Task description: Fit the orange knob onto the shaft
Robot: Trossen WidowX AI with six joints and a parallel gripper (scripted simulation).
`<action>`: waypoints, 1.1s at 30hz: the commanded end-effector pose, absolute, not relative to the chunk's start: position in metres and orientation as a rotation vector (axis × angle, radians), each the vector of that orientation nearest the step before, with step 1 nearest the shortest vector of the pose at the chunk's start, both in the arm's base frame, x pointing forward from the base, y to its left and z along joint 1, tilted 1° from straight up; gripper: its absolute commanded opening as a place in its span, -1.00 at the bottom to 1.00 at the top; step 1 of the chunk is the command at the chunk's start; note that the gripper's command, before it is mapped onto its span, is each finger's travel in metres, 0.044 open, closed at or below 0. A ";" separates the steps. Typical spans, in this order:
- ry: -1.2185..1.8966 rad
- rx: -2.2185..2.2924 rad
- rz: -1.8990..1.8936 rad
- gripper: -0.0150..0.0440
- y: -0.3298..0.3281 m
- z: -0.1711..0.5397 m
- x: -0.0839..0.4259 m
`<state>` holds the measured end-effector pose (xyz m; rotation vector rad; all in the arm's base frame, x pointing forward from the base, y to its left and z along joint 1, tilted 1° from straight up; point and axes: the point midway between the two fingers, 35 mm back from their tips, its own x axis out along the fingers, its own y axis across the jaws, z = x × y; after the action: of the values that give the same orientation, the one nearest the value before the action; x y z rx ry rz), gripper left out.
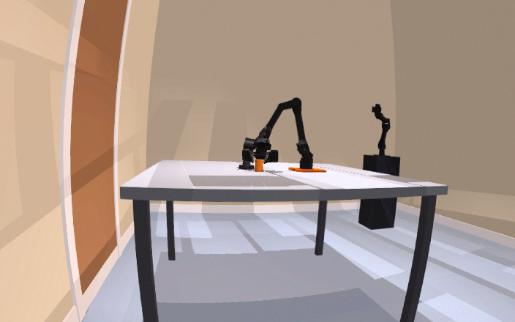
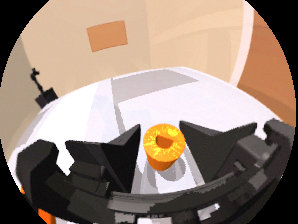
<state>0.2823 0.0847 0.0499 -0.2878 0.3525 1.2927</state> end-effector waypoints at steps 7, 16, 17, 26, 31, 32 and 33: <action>0.351 -0.285 1.293 0.39 0.085 0.050 0.283; 0.351 -0.285 1.293 0.57 0.085 0.050 0.283; 0.351 -0.285 1.293 0.66 0.085 0.050 0.283; 0.351 -0.285 1.293 1.00 0.085 0.050 0.283; 0.351 -0.286 1.293 1.00 0.085 0.060 0.284; 0.351 -0.286 1.293 1.00 0.085 0.073 0.285; 0.351 -0.287 1.293 1.00 0.085 0.089 0.286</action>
<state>0.2800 0.0852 0.0559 -0.2660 0.3712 1.2977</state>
